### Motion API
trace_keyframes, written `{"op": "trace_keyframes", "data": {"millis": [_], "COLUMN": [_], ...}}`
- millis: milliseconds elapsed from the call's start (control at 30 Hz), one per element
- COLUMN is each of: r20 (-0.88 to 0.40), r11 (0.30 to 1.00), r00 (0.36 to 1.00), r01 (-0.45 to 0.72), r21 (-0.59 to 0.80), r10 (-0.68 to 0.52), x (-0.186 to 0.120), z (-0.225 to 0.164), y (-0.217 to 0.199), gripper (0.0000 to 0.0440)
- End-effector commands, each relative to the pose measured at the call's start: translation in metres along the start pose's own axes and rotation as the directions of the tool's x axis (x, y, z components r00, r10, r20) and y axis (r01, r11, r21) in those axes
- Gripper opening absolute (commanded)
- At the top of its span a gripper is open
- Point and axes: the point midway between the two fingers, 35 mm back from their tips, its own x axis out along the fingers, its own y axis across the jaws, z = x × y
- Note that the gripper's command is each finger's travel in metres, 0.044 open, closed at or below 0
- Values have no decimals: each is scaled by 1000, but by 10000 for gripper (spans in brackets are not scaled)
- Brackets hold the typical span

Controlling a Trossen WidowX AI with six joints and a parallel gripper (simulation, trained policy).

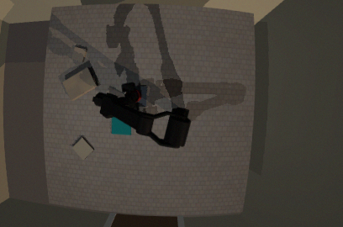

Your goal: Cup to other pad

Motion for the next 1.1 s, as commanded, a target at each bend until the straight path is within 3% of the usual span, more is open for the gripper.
{"op": "trace_keyframes", "data": {"millis": [0, 400, 1067], "r20": [-7, 46, 146], "r11": [999, 985, 962], "r00": [1000, 999, 989], "r01": [-8, 9, 61], "r21": [-50, -174, -266], "r10": [8, -1, -22], "x": [7, -11, -58], "z": [-2, 10, 47], "y": [0, -7, 6], "gripper": [11, 0, 0]}}
